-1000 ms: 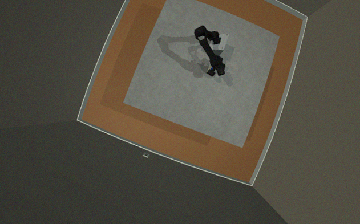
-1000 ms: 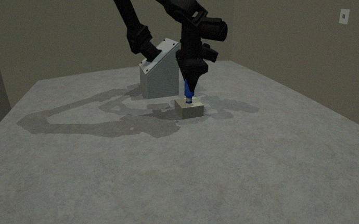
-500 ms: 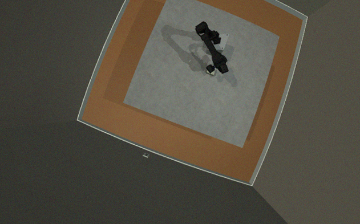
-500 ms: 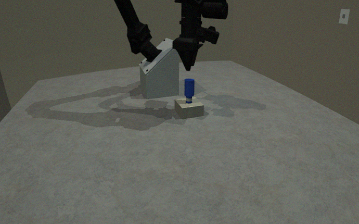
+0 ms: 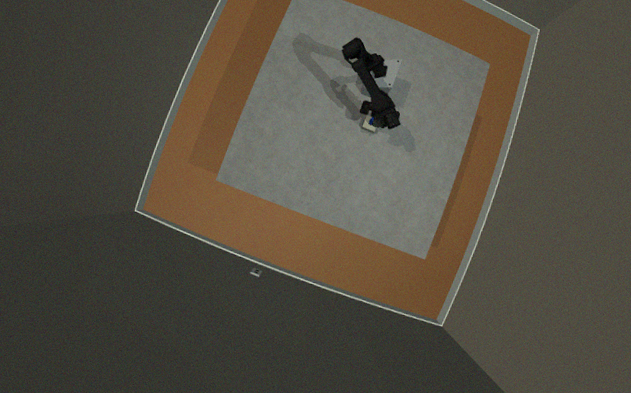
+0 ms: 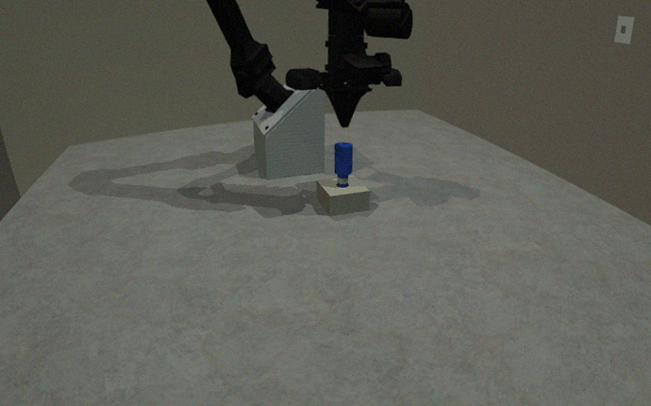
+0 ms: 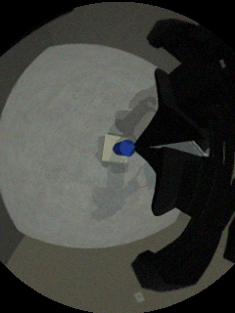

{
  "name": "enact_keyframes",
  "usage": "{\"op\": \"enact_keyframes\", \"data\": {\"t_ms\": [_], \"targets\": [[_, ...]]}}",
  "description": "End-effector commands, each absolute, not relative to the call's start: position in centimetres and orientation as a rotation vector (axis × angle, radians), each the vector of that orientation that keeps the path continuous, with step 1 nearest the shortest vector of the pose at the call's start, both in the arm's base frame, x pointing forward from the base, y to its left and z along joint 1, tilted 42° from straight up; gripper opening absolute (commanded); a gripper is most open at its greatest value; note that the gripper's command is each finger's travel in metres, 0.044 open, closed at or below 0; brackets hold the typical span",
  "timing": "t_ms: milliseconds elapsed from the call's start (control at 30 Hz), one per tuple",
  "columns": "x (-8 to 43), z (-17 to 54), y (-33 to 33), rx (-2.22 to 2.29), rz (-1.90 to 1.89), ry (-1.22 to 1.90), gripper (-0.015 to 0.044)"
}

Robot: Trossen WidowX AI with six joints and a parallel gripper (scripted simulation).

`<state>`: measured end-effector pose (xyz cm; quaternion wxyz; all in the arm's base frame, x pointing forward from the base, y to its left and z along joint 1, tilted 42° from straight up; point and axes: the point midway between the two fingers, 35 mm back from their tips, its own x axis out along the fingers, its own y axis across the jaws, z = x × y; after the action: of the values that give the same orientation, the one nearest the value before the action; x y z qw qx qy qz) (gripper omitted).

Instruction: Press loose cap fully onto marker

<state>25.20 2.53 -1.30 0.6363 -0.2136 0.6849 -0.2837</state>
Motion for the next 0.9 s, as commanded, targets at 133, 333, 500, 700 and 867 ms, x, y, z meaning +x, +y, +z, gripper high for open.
{"op": "enact_keyframes", "data": {"t_ms": [133, 333, 500, 700, 867], "targets": [[25.2, -1.4, 2.4, -0.449, -0.691, 1.539, 0.0], [25.1, -1.9, 1.9, -0.449, -0.691, 1.539, 0.0], [25.0, -2.5, 1.4, -0.449, -0.692, 1.539, 0.0], [24.9, -3.2, 0.8, -0.449, -0.692, 1.539, 0.0], [24.8, -3.8, 0.3, -0.449, -0.692, 1.539, 0.0]]}}
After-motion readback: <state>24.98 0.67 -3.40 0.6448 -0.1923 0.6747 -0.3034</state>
